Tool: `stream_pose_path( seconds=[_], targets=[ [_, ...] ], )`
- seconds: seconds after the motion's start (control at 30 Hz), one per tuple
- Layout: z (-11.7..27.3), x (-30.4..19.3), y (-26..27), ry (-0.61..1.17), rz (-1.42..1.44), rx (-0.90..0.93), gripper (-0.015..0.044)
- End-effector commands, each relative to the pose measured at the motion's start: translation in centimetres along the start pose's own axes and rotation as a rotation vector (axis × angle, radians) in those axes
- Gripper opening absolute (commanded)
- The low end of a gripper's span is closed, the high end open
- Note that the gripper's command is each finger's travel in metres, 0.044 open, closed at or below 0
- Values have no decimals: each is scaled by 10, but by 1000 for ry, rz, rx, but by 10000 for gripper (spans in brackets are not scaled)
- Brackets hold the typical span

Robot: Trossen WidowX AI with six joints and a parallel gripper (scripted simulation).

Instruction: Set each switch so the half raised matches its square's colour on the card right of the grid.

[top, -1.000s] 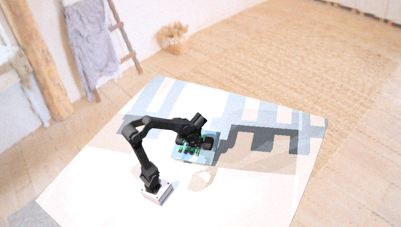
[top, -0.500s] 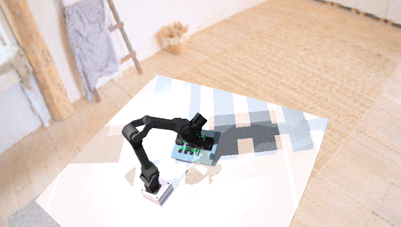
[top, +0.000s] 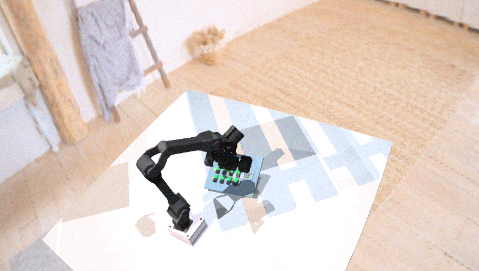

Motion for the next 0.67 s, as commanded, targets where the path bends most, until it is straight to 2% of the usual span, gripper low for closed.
stream_pose_path(
  seconds=[0.0, 0.13, 0.63],
  targets=[
    [3, 0, 18, 14, -1, 5, 0],
    [8, 3, 48, 13, -1, 8, 0],
    [8, 3, 48, 13, -1, 8, 0]
  ],
)
Point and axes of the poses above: the point midway between the two fingers, 35 mm back from their tips, its own z axis back along the fingers, its own y axis across the jaws, x = y × z, the point moved 4 cm from there along z, back along the fingers, and after that the axes turned 5 degrees about -z, right-handed, at the moved point
